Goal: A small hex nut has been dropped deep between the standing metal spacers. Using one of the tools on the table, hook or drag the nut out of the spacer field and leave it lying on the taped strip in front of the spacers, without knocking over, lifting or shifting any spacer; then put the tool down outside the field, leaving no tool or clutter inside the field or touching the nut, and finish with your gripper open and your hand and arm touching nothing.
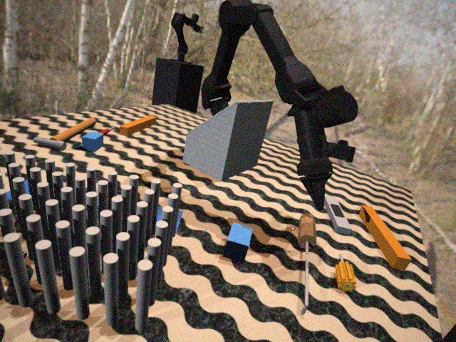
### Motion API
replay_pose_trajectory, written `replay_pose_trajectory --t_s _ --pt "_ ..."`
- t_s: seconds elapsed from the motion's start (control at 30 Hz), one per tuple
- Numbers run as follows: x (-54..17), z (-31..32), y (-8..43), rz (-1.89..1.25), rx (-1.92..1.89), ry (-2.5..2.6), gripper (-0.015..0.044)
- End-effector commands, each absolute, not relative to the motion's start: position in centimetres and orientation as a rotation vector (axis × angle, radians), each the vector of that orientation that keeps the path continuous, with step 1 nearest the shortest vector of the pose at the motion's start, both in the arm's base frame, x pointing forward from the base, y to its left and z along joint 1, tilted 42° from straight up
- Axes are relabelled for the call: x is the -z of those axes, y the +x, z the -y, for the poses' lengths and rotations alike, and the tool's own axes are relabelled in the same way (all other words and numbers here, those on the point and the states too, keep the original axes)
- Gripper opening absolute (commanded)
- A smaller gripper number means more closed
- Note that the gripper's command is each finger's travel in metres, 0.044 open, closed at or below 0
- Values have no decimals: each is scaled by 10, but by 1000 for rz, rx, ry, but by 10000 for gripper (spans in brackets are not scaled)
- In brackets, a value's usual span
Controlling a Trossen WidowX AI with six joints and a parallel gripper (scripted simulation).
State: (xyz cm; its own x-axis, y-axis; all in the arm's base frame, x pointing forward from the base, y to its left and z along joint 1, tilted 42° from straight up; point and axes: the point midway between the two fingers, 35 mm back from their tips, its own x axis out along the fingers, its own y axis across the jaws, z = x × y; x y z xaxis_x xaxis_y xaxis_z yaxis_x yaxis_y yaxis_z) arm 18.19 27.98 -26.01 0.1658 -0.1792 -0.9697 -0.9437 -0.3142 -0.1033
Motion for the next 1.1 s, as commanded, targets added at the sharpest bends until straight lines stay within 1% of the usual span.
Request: replay_pose_trajectory --t_s 0.0,0.37,0.43,1.03,1.07 --pt "262 -274 174 -506 -1671 -2484 440" --pt "260 -276 171 60 -1932 -3033 440" --pt "259 -276 170 121 -1957 -3078 440" --pt "259 -276 170 131 -1961 -3085 440" --pt "259 -276 170 131 -1961 -3085 414"
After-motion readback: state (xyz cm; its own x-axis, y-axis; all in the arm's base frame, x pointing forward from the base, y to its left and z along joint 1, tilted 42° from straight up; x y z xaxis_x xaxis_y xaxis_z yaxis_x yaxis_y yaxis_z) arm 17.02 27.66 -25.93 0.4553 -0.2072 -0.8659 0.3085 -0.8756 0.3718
